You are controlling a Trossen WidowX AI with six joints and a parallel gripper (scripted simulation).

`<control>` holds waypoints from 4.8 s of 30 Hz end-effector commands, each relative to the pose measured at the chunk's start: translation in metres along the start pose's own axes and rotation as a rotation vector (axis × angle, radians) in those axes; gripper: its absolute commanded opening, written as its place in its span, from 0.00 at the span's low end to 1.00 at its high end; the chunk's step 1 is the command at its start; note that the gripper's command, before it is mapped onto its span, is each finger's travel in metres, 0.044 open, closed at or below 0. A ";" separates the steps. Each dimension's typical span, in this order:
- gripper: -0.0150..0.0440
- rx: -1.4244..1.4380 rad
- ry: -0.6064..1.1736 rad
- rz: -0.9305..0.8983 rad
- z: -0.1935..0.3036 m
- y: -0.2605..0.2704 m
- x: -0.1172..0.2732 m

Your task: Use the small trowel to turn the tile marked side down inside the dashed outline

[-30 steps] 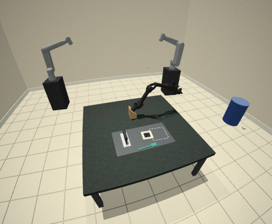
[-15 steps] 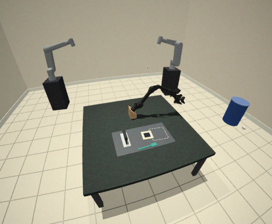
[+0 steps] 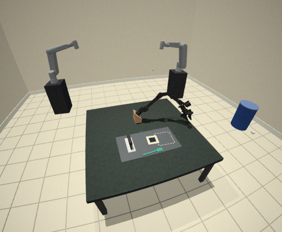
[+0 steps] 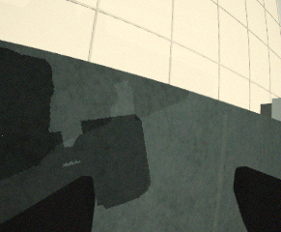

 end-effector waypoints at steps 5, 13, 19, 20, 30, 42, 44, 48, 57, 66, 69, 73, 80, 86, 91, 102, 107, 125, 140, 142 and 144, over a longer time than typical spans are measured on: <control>0.71 -0.041 0.173 -0.035 0.072 -0.015 -0.036; 0.71 -0.047 0.323 -0.092 0.153 -0.031 -0.053; 0.71 -0.111 0.454 -0.140 0.220 -0.043 -0.062; 0.71 -0.124 0.476 -0.148 0.232 -0.045 -0.062; 0.71 -0.226 0.671 -0.225 0.342 -0.057 -0.046; 0.71 -0.486 0.844 -0.308 0.466 -0.063 -0.002; 0.71 -0.540 0.867 -0.319 0.485 -0.062 0.008; 0.71 -0.657 0.909 -0.329 0.522 -0.060 0.030; 0.71 -0.922 0.980 -0.316 0.591 -0.051 0.083; 0.71 -1.206 0.978 -0.343 0.650 -0.028 0.143; 0.71 -1.305 0.965 -0.345 0.667 -0.019 0.163; 0.71 -1.438 0.936 -0.343 0.686 -0.005 0.191; 0.71 -1.675 0.855 -0.324 0.714 0.021 0.238; 0.71 -1.724 0.833 -0.317 0.719 0.027 0.247; 0.71 -1.724 0.833 -0.317 0.721 0.031 0.243; 0.71 -1.724 0.832 -0.318 0.725 0.042 0.230; 0.71 -1.724 0.832 -0.318 0.727 0.048 0.224; 0.61 -1.725 0.831 -0.319 0.729 0.056 0.215; 0.47 -1.725 0.831 -0.319 0.729 0.056 0.215; 0.47 -1.725 0.831 -0.319 0.729 0.056 0.215; 0.47 -1.729 0.832 -0.317 0.729 0.056 0.215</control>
Point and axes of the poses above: the point midway between the two fingers, 35 mm back from their tips, its own x axis back along the fingers, its own y axis across the jaws, z = x × y, the point moved 2 cm from there along x, back along the fingers, and after that the axes turned 5 degrees about x, right-handed, at the moved point
